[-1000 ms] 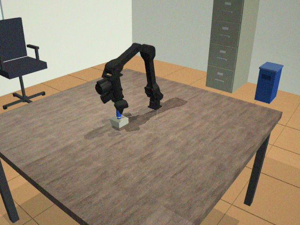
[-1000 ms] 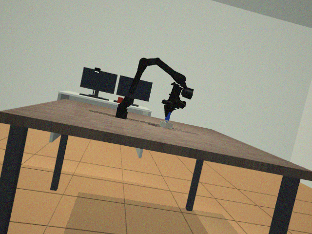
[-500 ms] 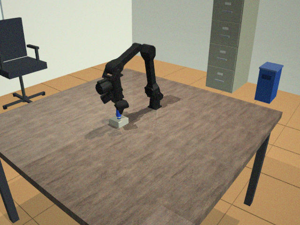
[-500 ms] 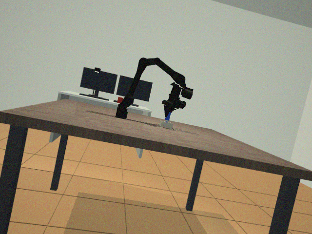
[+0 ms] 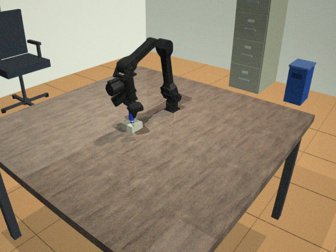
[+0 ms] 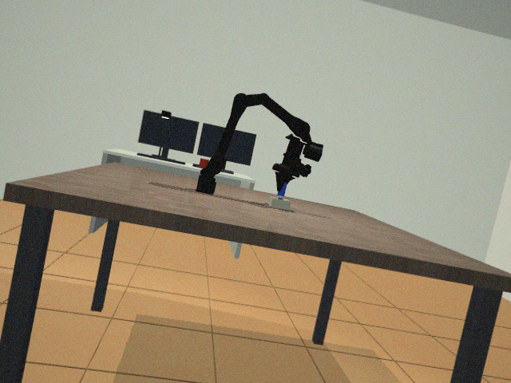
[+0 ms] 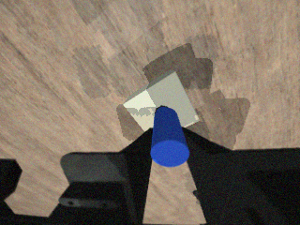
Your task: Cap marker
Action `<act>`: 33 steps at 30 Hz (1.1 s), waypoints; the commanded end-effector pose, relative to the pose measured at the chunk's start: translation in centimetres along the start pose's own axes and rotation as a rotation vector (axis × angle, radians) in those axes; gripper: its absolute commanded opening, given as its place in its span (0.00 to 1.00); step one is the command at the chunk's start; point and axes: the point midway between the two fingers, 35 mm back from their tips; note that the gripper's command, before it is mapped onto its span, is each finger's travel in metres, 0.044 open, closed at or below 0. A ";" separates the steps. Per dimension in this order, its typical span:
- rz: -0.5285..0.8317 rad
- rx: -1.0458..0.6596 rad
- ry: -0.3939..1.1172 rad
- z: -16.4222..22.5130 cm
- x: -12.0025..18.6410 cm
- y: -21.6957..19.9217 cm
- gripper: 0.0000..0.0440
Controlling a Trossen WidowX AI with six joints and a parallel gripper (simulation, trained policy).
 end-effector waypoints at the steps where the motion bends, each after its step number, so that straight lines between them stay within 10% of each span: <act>1: 0.047 0.001 0.033 0.1 -1.6 -1.0 0.23; 25: 0.051 0.041 0.011 -0.1 -1.7 -1.2 0.32; 33: 0.049 0.057 0.053 1.4 -1.9 -1.5 0.49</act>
Point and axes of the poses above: the point midway between the two fingers, 35 mm back from their tips, its own x axis back along the fingers, its own y axis across the jaws, z = x × y
